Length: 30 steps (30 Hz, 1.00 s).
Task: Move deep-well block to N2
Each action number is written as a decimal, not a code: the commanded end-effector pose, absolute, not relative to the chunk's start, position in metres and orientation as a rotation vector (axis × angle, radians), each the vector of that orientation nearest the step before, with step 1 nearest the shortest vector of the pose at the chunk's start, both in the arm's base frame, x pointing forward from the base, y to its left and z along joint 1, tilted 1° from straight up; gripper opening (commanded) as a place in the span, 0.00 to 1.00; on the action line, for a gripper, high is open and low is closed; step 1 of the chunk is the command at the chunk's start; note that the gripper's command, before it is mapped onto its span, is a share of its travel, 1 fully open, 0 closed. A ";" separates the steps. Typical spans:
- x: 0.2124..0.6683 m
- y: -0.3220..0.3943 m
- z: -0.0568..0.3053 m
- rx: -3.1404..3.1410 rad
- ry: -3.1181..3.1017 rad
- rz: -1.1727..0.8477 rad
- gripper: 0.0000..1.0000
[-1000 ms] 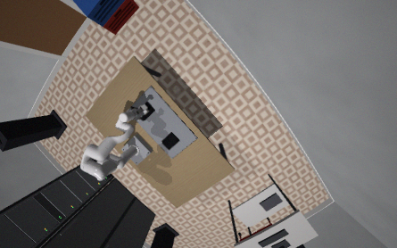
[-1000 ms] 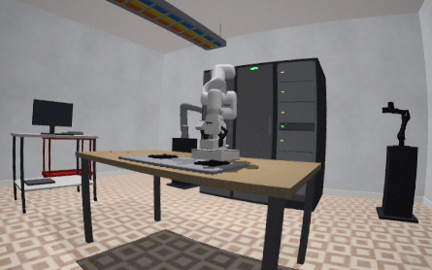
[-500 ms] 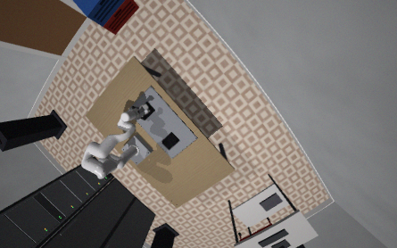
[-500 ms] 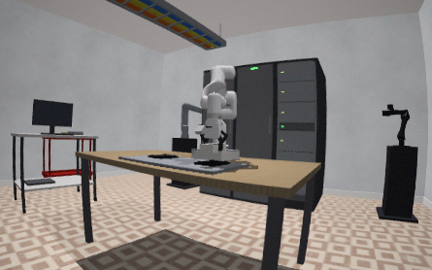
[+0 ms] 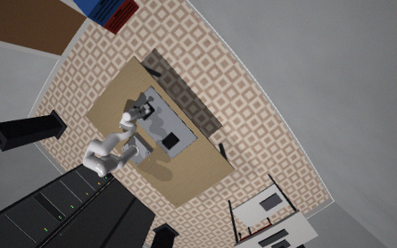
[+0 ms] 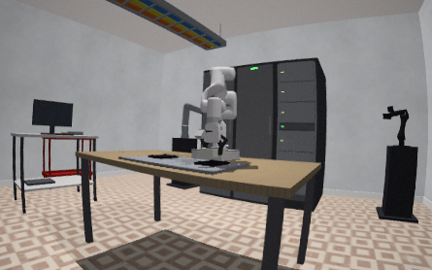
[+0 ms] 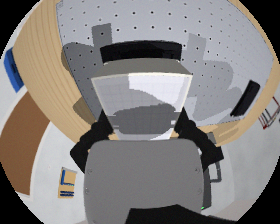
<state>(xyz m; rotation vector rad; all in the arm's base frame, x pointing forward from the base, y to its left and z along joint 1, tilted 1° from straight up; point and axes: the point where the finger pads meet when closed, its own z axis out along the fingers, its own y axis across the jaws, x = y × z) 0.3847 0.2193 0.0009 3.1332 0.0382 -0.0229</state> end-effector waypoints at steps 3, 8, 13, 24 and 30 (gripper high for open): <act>0.386 0.220 -0.006 3.135 0.038 -0.019 0.00; 0.386 0.220 -0.015 3.135 0.038 -0.019 0.00; 0.386 0.220 -0.017 3.135 0.038 -0.019 0.00; 0.385 0.220 -0.017 3.135 0.038 -0.019 0.00; 0.385 0.220 -0.017 3.135 0.038 -0.019 0.00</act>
